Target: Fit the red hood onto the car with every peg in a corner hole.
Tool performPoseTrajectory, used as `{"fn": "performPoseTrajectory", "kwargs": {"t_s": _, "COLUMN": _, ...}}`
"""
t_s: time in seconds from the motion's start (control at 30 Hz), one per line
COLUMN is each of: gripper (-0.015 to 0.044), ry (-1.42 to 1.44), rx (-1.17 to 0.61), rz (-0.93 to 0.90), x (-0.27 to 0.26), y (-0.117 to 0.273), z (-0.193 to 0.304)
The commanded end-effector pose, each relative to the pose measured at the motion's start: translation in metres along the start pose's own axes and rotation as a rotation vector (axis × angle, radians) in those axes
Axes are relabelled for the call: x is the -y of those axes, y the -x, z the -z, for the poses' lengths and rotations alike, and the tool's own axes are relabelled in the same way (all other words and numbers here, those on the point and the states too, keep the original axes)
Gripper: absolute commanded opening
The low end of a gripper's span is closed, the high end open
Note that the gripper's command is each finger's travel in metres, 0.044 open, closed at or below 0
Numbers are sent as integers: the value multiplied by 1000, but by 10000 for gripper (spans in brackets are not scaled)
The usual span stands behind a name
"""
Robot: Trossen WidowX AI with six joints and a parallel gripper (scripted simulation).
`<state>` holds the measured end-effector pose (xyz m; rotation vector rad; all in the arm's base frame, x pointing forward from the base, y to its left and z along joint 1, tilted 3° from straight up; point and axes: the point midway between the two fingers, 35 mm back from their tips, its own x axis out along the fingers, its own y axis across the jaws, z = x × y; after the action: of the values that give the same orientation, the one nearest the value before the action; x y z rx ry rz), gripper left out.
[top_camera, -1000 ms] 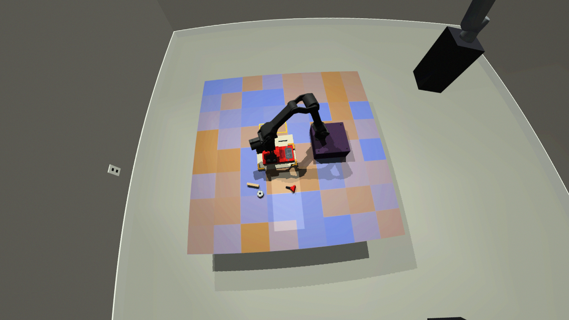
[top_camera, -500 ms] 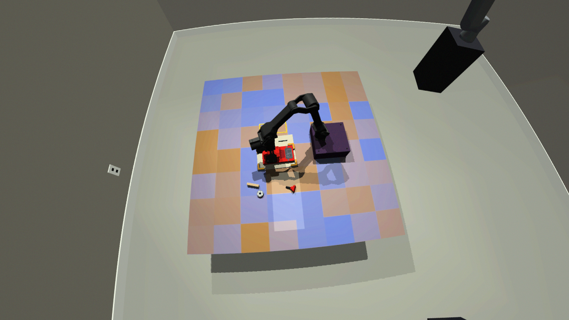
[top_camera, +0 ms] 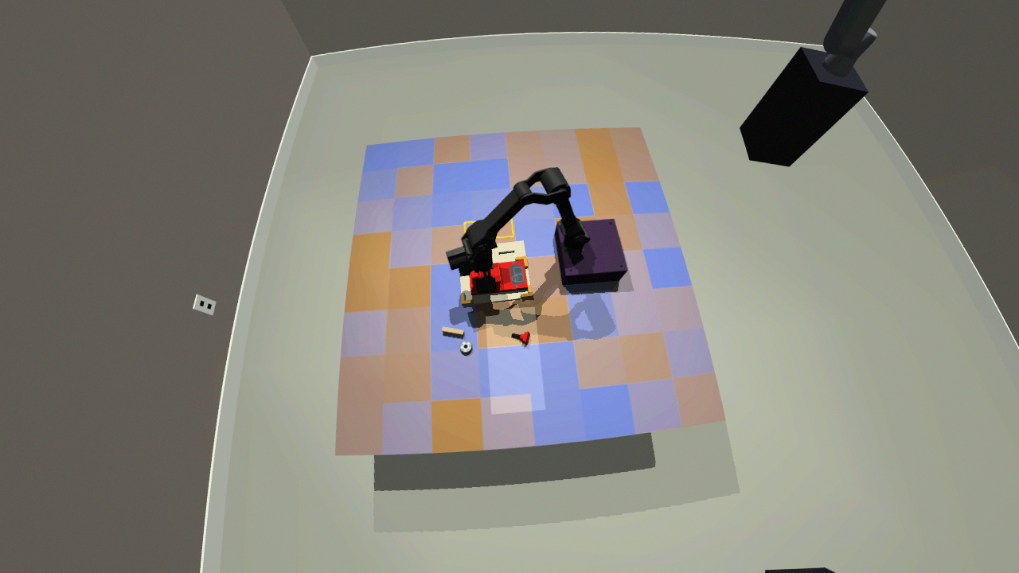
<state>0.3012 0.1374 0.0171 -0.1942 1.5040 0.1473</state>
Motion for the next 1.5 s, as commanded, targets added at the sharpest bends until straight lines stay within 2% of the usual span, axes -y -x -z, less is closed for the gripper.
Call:
{"fn": "performPoseTrajectory", "kwargs": {"t_s": 0.0, "gripper": 0, "ry": -3, "rx": 4, "rz": 3, "x": 1, "y": -2, "z": -1}}
{"fn": "performPoseTrajectory", "kwargs": {"t_s": 1.07, "gripper": 0, "ry": -1, "rx": 1, "rz": 2, "x": 0, "y": -12, "z": 0}}
{"fn": "performPoseTrajectory", "kwargs": {"t_s": 1.47, "gripper": 315, "ry": -1, "rx": 0, "rz": 2, "x": 0, "y": -13, "z": 0}}
